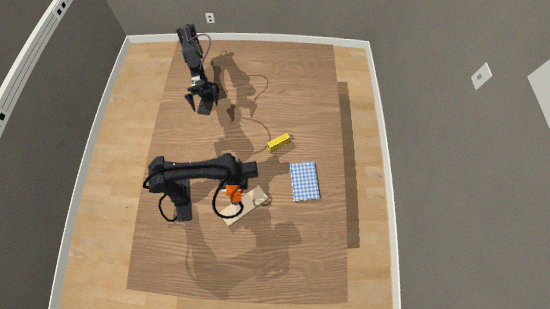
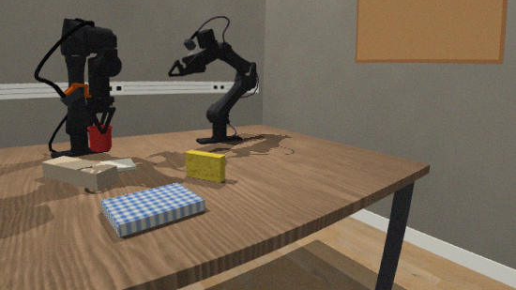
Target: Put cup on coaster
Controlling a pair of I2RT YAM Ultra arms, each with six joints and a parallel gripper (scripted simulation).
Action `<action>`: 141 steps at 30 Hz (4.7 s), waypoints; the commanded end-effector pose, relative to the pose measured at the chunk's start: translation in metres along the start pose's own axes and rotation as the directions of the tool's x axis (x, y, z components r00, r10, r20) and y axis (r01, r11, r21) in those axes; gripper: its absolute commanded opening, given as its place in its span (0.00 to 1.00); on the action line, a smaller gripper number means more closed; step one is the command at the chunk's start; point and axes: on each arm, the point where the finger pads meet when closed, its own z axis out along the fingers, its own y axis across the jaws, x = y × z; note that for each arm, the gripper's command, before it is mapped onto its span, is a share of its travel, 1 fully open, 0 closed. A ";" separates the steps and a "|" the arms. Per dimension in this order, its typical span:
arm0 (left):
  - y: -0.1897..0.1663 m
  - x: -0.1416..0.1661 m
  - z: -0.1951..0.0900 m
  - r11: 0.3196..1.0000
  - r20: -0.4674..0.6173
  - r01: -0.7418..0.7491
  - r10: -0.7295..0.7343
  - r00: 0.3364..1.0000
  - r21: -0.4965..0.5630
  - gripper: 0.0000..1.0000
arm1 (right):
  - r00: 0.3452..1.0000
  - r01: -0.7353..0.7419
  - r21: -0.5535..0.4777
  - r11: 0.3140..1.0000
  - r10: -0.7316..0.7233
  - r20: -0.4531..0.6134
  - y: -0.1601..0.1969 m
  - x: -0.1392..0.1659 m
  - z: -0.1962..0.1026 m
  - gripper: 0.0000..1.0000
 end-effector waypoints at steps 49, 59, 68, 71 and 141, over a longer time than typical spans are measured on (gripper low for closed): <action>-0.001 0.004 -0.004 1.000 -0.004 0.001 -0.001 1.000 0.002 1.00 | 0.978 -0.192 0.025 0.981 0.194 -0.076 -0.027 0.052 0.023 0.00; -0.001 0.004 -0.004 1.000 -0.004 0.001 -0.001 1.000 0.002 1.00 | 0.977 -0.200 0.022 0.980 0.201 -0.071 -0.025 0.050 0.036 0.00; -0.001 0.004 -0.004 1.000 -0.004 0.001 -0.001 1.000 0.002 1.00 | 0.978 -0.194 0.022 0.981 0.195 -0.071 -0.025 0.051 0.045 0.00; -0.001 0.004 -0.004 1.000 -0.004 0.001 -0.001 1.000 0.002 1.00 | 0.978 -0.194 0.024 0.981 0.196 -0.070 -0.025 0.051 0.047 0.00; 0.070 -0.040 0.004 0.963 0.131 0.129 -0.100 0.986 -0.237 1.00 | 0.951 0.307 -0.186 0.933 -0.297 0.083 -0.016 0.045 -0.002 1.00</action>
